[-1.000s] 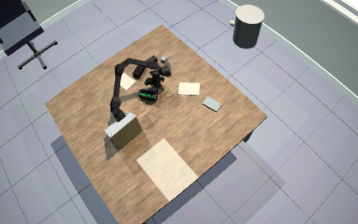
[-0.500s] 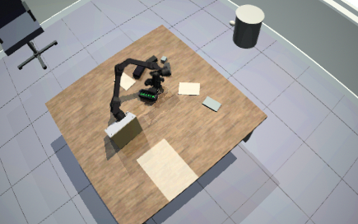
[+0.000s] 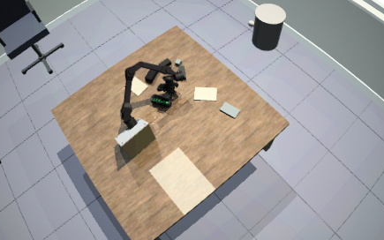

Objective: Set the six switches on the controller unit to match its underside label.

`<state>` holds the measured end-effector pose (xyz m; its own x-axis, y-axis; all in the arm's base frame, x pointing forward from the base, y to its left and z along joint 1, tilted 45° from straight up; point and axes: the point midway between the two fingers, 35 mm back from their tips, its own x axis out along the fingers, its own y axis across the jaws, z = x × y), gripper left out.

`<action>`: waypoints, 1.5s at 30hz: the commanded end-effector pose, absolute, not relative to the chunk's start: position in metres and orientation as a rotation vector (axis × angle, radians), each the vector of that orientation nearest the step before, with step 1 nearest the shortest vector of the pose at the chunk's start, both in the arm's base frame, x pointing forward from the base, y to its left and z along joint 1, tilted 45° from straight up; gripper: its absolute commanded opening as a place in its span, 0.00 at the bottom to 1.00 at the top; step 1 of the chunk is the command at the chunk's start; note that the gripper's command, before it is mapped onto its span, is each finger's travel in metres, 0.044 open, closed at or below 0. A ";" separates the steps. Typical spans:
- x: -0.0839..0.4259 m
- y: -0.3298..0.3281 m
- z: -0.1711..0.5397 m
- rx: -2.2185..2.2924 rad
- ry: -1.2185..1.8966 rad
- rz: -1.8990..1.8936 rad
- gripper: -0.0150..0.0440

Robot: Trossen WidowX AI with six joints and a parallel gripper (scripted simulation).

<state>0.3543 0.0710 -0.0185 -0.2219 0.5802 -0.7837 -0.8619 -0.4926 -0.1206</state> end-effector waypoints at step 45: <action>0.327 0.060 -0.030 -0.992 0.425 1.867 0.25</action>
